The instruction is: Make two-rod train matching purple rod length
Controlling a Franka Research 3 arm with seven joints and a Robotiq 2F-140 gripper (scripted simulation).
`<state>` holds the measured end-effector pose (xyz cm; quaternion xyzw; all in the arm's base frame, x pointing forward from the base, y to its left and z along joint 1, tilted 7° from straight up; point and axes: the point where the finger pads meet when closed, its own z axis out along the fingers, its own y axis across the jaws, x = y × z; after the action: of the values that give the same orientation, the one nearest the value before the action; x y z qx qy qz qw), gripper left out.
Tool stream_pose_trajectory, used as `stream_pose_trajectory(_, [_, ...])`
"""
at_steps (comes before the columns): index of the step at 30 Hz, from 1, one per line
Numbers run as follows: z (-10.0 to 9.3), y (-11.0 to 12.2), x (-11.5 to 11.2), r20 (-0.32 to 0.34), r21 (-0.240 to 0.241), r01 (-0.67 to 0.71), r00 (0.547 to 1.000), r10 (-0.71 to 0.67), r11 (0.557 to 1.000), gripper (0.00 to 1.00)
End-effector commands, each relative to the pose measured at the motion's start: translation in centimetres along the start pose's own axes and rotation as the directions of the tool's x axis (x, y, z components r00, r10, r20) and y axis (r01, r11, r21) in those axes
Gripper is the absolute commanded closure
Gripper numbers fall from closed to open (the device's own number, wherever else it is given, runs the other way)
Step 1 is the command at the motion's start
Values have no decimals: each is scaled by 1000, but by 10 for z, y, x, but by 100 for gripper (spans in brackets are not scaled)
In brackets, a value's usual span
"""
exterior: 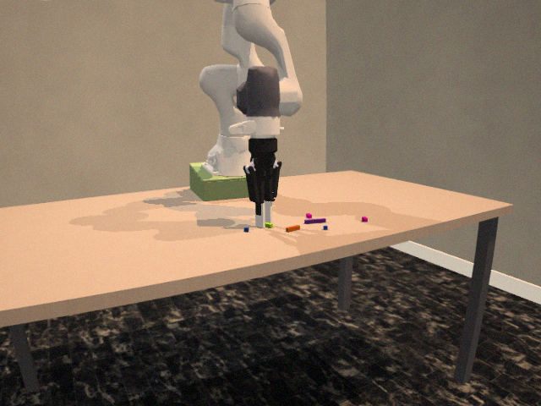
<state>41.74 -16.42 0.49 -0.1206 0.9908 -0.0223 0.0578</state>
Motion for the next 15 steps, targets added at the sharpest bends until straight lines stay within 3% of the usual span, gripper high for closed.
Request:
stream_pose_trajectory(1, [0, -1, -2, 2, 2, -3, 1000, 3, 1000, 85])
stream_pose_trajectory(5, [0, -1, -2, 2, 2, -3, 1000, 3, 1000, 85])
stream_pose_trajectory(6, [0, -1, -2, 2, 2, -3, 1000, 3, 1000, 97])
stream_pose_trajectory(15, [0, -1, -2, 2, 2, -3, 1000, 3, 1000, 97])
